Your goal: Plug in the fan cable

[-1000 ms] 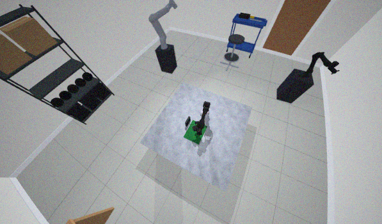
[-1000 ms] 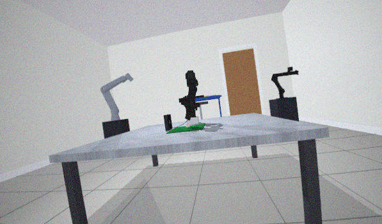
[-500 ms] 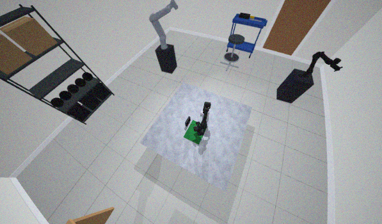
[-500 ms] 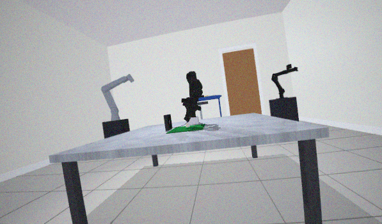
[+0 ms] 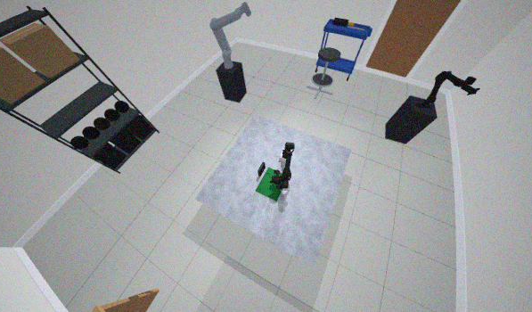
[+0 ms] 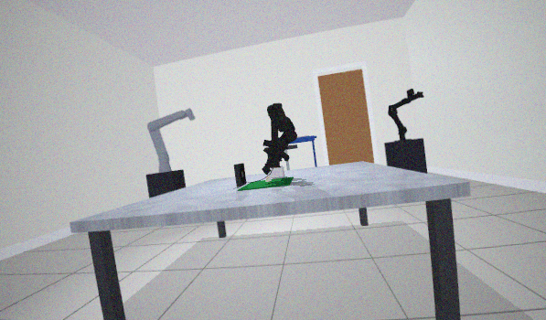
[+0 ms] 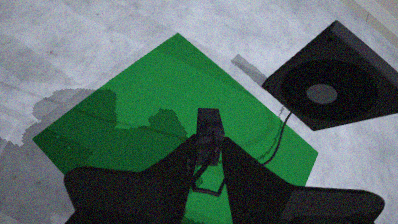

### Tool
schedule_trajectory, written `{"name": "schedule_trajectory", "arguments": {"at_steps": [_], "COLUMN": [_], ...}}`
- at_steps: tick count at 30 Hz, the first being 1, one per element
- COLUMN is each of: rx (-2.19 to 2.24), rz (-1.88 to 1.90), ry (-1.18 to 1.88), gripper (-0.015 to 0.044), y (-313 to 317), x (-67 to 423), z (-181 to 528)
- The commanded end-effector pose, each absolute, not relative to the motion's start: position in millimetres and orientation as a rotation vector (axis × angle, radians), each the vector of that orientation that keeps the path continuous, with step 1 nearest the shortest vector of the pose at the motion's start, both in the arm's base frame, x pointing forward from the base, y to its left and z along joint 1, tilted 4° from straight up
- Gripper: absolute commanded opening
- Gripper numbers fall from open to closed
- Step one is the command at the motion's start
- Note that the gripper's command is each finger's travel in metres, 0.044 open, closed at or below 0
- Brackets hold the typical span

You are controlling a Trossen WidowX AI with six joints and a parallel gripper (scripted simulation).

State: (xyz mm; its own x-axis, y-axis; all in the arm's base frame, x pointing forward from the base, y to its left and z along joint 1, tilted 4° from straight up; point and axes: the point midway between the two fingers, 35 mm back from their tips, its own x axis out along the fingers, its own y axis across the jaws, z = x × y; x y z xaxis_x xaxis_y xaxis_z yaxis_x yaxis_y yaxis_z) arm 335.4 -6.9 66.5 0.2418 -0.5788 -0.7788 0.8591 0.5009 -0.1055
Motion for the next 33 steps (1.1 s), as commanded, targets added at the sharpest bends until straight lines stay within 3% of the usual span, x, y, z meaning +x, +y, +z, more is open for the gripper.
{"name": "schedule_trajectory", "arguments": {"at_steps": [1, 33], "rx": [0.351, 0.213], "rz": [-1.028, -1.023], "ry": [0.798, 0.347], "gripper": [0.0, 0.0], "y": [-6, 12], "x": [336, 325], "z": [66, 77]}}
